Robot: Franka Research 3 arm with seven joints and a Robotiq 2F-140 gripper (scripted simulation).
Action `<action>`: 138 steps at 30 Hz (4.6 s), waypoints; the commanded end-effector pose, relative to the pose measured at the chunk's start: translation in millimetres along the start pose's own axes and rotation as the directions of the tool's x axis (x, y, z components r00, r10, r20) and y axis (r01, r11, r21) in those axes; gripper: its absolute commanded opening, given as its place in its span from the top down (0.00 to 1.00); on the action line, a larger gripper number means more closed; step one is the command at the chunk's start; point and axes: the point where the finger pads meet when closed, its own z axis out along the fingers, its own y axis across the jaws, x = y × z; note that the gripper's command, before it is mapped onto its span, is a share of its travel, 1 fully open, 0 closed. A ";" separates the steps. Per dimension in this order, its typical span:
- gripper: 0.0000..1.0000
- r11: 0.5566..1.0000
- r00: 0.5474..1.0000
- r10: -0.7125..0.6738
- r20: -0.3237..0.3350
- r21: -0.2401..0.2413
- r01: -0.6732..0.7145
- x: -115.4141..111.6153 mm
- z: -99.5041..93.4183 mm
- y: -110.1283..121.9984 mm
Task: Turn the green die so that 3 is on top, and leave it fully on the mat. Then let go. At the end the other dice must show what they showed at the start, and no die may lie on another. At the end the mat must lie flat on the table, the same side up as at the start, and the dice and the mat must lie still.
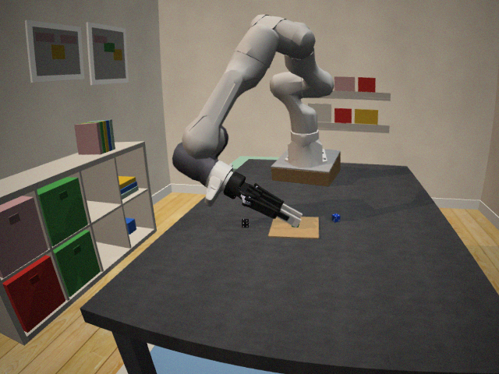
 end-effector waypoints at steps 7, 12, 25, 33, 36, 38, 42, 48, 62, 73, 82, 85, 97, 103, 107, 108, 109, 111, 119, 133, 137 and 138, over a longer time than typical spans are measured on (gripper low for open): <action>0.79 1.000 1.000 -0.006 0.000 0.003 0.006 0.6 0.1 -0.9; 0.79 1.000 1.000 -0.006 0.000 0.003 0.006 0.6 0.1 -0.9; 0.79 1.000 1.000 -0.006 0.000 0.003 0.006 0.6 -3.5 -0.9; 0.79 1.000 1.000 -0.006 0.000 0.003 0.006 0.6 -30.6 -0.9; 0.79 1.000 1.000 -0.006 0.000 0.003 0.006 0.6 -37.6 -0.8; 0.79 1.000 1.000 -0.006 0.000 0.003 0.006 0.6 -40.6 -0.8; 0.79 1.000 1.000 -0.006 0.000 0.003 0.006 0.6 -48.3 -0.8; 0.79 1.000 1.000 -0.006 0.000 0.003 0.006 0.4 -50.0 -0.8; 0.79 1.000 1.000 -0.006 0.000 0.003 0.006 -34.0 -68.3 -0.6; 0.79 1.000 1.000 -0.006 0.000 0.003 0.006 -52.3 -78.0 -0.4; 0.79 0.979 0.980 0.123 -0.155 -0.145 -0.146 -53.3 -58.1 36.3; 0.79 0.969 0.969 0.143 -0.202 -0.172 -0.179 -53.0 -55.1 44.4; 0.79 0.928 0.889 0.174 -0.424 -0.232 -0.292 -50.4 -49.9 70.0; 0.79 0.918 0.828 0.159 -0.537 -0.228 -0.325 -49.5 -50.9 75.4; 0.79 0.917 0.795 0.147 -0.589 -0.220 -0.332 -49.6 -51.9 75.7; 0.79 0.918 0.776 0.139 -0.615 -0.213 -0.334 -49.9 -52.5 75.2; 0.79 0.919 0.764 0.134 -0.632 -0.208 -0.334 -50.2 -52.8 74.6; 0.79 0.922 0.742 0.124 -0.659 -0.199 -0.332 -50.9 -53.5 73.1; 0.79 0.942 0.652 0.084 -0.753 -0.153 -0.298 -57.4 -55.1 61.8; 0.79 1.000 0.472 0.001 -0.882 -0.001 -0.005 -119.4 -36.7 1.7; 0.00 1.000 0.469 0.000 -0.883 0.003 0.006 -122.2 -35.5 0.0; 0.00 1.000 0.469 0.000 -0.883 0.003 0.006 -122.2 -35.5 0.0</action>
